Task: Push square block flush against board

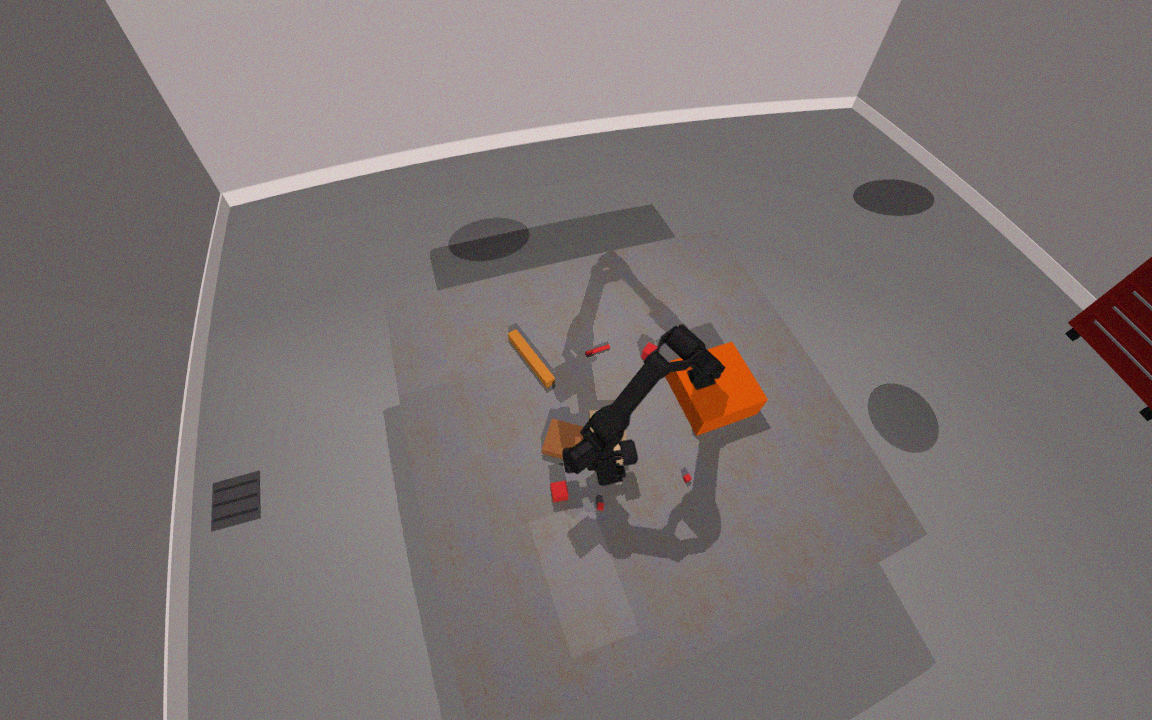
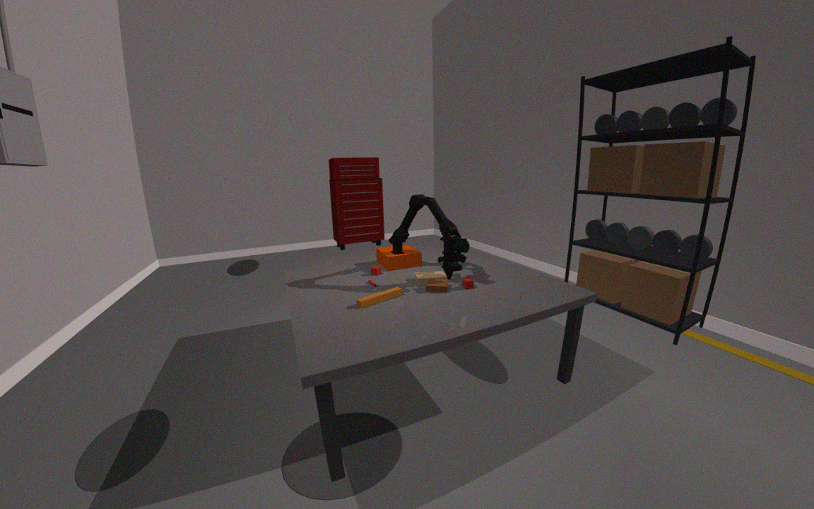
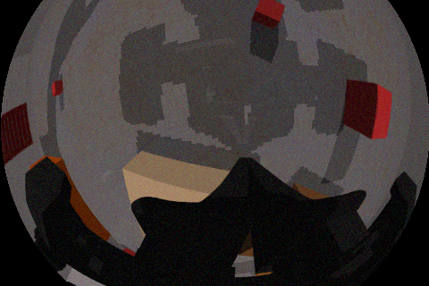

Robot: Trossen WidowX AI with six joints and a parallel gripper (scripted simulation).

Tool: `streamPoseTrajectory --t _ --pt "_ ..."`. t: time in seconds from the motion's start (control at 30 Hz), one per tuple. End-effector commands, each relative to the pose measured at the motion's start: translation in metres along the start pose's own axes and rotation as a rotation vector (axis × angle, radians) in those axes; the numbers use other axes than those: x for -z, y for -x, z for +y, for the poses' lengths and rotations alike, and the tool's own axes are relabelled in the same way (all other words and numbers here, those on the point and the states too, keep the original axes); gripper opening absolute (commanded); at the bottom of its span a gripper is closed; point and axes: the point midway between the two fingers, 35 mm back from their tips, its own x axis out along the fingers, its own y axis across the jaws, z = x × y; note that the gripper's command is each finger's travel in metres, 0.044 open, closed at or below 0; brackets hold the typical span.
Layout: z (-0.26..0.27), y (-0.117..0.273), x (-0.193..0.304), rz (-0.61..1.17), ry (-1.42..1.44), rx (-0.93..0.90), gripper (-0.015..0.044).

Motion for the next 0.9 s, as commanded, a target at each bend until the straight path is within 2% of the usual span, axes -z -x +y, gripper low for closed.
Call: streamPoseTrajectory --t 0.0,0.87 --pt "0.002 -0.003 0.008 0.013 -0.001 -0.008 0.0000" --pt "0.001 -0.003 0.026 0.015 -0.001 -0.008 0.0000"
